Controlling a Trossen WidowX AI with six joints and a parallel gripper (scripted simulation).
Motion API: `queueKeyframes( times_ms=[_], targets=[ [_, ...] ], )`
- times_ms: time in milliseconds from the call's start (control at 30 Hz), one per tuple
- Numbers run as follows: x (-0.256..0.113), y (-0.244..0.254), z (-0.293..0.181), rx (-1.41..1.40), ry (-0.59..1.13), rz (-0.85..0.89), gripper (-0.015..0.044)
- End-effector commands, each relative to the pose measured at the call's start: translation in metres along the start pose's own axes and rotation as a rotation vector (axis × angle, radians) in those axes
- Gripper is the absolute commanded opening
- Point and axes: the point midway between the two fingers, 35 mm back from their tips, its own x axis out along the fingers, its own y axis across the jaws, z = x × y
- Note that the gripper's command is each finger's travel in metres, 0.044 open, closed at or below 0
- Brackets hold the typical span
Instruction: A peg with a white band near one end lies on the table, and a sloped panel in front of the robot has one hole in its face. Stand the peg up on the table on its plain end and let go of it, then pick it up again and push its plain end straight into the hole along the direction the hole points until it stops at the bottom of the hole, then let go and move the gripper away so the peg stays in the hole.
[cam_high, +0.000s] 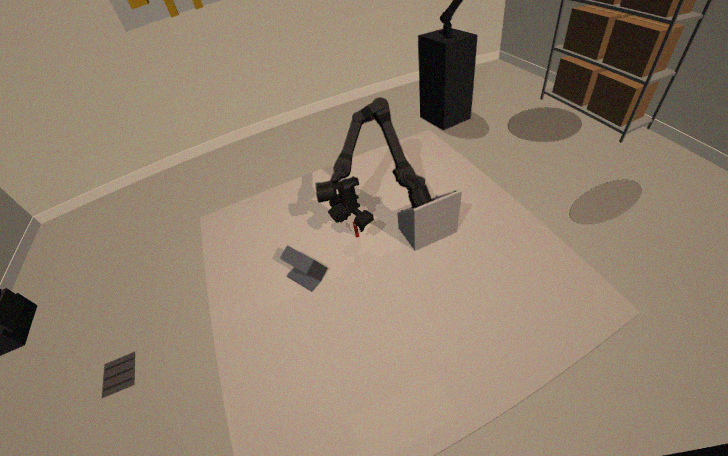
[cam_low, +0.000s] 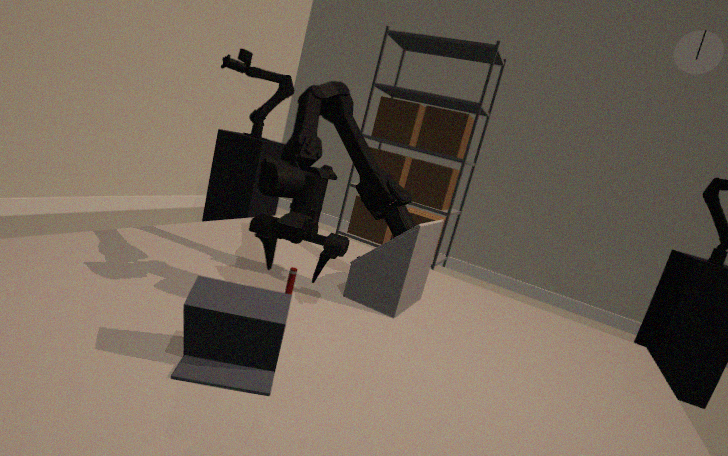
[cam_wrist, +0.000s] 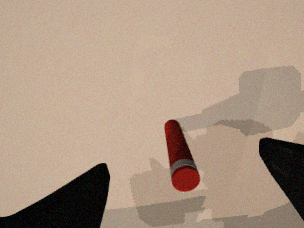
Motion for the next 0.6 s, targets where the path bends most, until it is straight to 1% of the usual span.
queueKeyframes(
  times_ms=[0,500,567],
  targets=[
    [0.006,0.002,-0.001,-0.009,0.004,0.006,0.044],
    [0.028,0.002,-0.004,-0.01,0.006,0.0,0.044],
    [0.025,0.0,-0.003,-0.001,0.004,-0.005,0.0387]
  ],
)
